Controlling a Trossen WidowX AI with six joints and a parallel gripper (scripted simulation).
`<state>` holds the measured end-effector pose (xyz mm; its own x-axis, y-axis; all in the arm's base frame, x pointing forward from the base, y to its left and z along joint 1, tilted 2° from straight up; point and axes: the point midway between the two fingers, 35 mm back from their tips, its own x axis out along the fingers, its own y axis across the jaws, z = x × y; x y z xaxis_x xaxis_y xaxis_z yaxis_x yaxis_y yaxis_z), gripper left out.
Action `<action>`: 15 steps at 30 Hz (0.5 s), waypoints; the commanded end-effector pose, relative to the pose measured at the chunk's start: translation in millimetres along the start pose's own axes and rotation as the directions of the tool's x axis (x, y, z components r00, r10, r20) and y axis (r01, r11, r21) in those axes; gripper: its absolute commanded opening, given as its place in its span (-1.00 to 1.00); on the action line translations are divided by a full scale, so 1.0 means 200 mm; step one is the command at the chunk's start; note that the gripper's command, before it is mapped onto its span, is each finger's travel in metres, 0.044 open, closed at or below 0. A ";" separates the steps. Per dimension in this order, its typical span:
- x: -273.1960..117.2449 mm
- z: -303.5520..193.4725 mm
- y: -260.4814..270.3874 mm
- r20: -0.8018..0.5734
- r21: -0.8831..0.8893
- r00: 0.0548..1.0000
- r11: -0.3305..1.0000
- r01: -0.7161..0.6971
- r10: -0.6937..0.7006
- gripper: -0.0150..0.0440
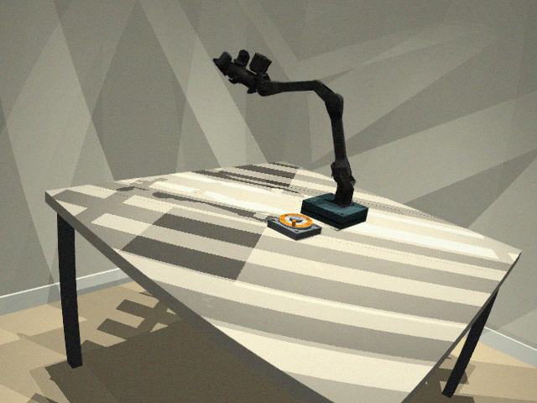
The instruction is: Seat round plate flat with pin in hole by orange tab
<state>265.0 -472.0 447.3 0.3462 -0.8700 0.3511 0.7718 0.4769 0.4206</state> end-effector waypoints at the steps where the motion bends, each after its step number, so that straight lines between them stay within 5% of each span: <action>1: -0.10 -0.31 0.20 -0.219 -0.027 0.974 0.998 -0.058 0.051 -0.49; 15: -0.71 -1.06 0.70 -0.733 -0.086 0.665 0.949 -0.303 0.146 -0.49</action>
<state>418.7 -346.0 308.6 0.7039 -0.6808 -0.2026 0.7087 0.6538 0.2653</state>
